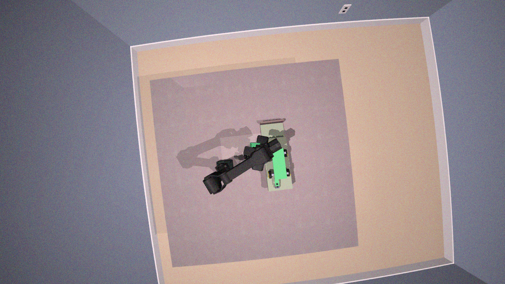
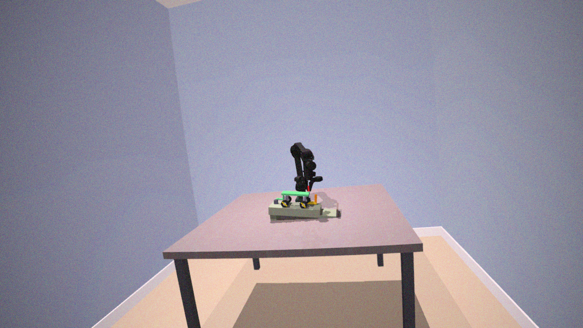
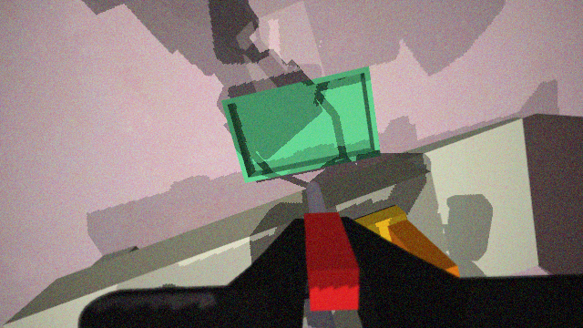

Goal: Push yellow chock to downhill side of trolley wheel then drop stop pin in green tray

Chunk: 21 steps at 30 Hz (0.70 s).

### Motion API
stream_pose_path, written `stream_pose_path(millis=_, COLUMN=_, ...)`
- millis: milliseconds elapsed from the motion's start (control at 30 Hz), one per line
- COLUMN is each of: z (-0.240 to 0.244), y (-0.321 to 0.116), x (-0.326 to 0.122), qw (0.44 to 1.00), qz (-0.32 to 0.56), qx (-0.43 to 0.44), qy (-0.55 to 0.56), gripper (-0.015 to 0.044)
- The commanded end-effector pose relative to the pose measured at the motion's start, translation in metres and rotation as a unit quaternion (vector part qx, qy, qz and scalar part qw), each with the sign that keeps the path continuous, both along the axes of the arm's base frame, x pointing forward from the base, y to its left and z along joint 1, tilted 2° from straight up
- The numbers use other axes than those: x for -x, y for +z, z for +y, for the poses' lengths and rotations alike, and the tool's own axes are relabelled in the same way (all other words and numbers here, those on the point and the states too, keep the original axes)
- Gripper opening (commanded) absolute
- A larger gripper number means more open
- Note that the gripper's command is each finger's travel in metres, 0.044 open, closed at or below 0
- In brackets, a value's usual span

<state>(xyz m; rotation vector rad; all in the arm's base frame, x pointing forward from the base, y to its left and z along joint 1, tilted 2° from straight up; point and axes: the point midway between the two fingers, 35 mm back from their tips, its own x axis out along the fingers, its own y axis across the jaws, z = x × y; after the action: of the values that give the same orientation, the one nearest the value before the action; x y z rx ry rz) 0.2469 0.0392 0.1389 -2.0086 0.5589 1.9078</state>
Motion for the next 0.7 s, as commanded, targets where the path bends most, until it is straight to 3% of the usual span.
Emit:
stream_pose_path(millis=0, z=-0.001, y=-0.001, x=0.001, qw=0.998, qz=0.002, qx=-0.011, qy=0.062, gripper=0.0)
stream_pose_path(millis=667, z=0.003, y=-0.022, x=0.023, qw=0.996, qz=0.004, qx=-0.016, qy=0.089, gripper=0.0)
